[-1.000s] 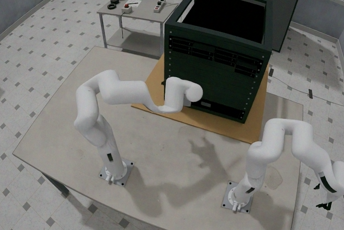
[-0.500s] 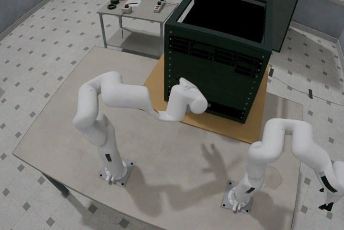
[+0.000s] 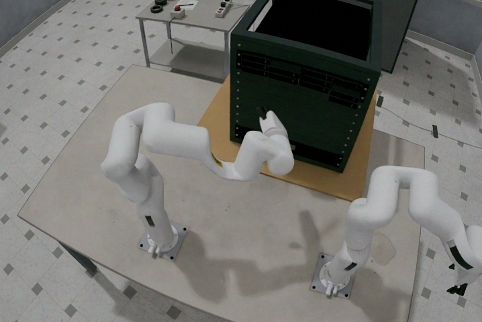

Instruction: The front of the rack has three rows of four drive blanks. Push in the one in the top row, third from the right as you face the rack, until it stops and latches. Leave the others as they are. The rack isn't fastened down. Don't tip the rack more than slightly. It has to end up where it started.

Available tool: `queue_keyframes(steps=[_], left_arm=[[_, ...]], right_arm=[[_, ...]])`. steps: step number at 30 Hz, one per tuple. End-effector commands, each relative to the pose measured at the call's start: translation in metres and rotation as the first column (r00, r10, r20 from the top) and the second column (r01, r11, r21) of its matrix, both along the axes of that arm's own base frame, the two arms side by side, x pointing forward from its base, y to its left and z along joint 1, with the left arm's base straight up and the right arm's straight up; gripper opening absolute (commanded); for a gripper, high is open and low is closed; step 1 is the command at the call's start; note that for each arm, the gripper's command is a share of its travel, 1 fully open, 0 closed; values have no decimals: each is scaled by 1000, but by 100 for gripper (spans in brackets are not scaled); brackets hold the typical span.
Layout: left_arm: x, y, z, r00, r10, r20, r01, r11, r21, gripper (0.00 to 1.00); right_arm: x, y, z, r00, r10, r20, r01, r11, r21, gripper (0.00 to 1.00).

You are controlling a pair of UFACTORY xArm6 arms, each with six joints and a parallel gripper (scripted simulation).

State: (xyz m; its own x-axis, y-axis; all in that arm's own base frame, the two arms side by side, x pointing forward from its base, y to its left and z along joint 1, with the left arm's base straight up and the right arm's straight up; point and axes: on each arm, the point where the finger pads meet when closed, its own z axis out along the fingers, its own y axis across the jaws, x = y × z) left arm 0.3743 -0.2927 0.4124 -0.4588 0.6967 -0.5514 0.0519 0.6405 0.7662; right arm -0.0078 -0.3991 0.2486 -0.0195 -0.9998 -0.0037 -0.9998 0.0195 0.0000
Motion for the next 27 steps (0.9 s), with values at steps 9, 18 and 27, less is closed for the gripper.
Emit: queue_keyframes(steps=[9, 18, 27], left_arm=[[-20, -36, 26, 985, -168, 28, 159, 966, 206, 100], [-36, -59, 43, 964, -263, 39, 235, 913, 334, 100], [-49, -75, 55, 944, -328, 45, 279, 861, 425, 100]], right_arm=[[0, -1, 1, 1000, 0, 0, 0, 1000, -4, 100], [0, -1, 1, 1000, 0, 0, 0, 1000, -4, 100], [0, -1, 1, 1000, 0, 0, 0, 1000, -4, 100]])
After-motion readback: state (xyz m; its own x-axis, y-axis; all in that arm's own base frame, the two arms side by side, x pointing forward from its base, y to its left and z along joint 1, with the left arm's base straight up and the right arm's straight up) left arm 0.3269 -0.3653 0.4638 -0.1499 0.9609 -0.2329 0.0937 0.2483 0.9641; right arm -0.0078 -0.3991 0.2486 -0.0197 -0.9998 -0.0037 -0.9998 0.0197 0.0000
